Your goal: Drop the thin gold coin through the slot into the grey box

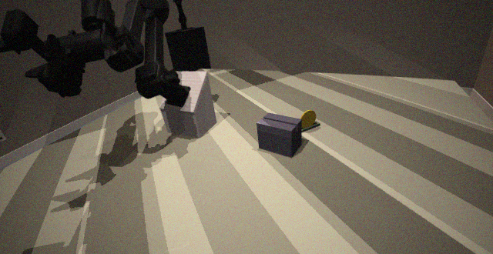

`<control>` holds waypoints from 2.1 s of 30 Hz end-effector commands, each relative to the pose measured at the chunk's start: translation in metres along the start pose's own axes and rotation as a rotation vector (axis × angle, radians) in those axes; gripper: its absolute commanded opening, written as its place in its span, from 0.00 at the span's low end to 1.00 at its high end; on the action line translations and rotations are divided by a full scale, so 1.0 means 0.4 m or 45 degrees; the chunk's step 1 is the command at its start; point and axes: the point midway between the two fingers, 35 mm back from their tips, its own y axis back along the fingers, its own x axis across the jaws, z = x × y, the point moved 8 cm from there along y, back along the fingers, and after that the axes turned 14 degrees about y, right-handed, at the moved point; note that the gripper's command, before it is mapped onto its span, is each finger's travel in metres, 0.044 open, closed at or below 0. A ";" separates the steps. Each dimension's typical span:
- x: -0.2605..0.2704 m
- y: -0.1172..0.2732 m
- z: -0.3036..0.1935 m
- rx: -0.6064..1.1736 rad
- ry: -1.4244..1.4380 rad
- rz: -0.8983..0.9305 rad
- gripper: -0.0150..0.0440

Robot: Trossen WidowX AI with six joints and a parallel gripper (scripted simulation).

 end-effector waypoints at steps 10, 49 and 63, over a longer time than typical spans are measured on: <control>-0.168 0.004 0.169 -0.525 -0.057 -0.210 0.53; -0.237 1.010 0.393 -2.500 0.480 0.028 0.53; 0.094 1.288 0.139 -2.165 1.010 0.152 0.53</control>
